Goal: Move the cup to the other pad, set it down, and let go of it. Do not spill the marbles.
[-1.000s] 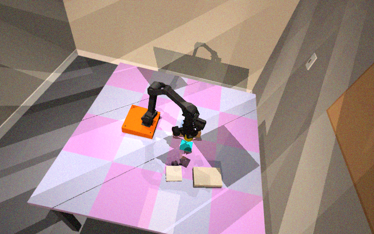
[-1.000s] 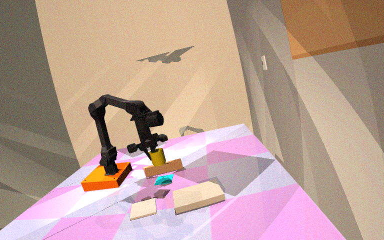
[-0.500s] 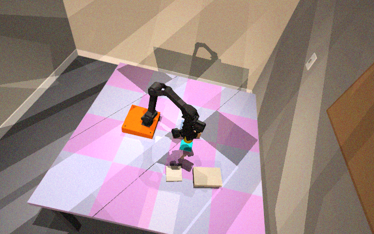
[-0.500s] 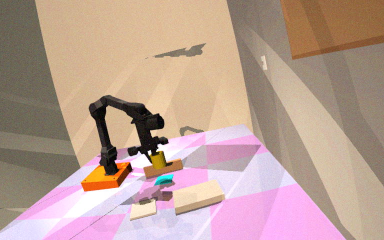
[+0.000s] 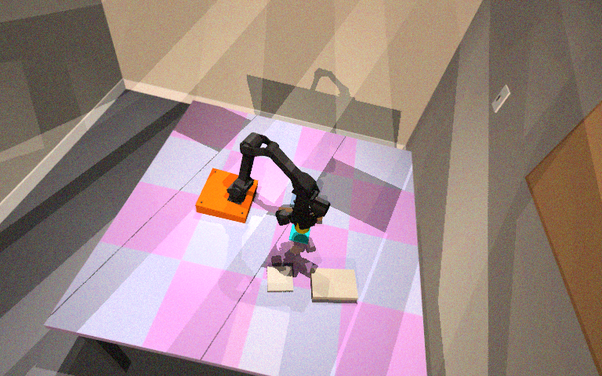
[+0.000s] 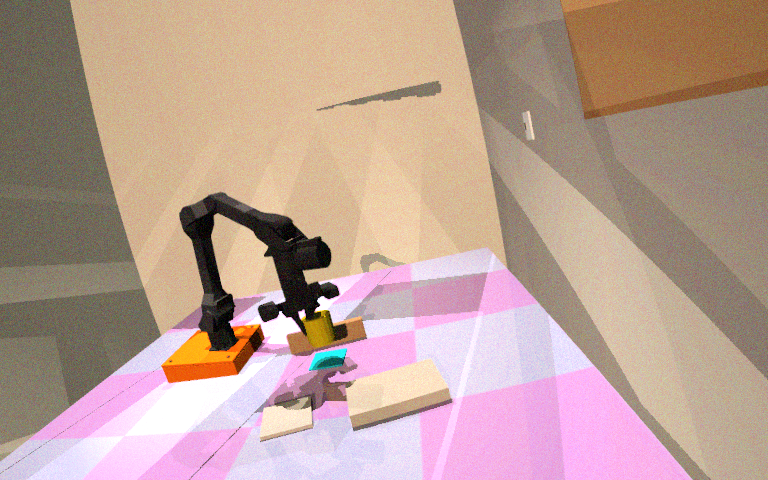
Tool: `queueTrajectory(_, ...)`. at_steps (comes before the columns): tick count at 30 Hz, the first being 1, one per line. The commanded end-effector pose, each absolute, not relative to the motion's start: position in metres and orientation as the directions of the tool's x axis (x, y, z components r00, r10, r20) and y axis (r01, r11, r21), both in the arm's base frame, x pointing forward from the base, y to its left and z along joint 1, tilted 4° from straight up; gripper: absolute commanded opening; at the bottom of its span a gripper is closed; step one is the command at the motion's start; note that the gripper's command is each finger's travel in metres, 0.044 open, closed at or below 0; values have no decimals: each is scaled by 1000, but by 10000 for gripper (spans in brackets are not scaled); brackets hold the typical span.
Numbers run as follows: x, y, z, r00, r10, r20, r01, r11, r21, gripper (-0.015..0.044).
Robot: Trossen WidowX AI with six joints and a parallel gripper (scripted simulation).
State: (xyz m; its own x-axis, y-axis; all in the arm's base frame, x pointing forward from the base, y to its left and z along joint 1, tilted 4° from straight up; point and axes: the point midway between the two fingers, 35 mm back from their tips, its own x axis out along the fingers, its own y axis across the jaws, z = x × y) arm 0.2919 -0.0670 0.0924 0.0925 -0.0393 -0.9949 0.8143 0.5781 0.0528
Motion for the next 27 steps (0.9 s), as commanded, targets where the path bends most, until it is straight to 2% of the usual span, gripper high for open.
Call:
queueTrajectory(1,292,-67,84,86,-32,-996,811,582,51,0)
queueTrajectory(27,294,-69,49,85,-32,-996,811,582,51,0)
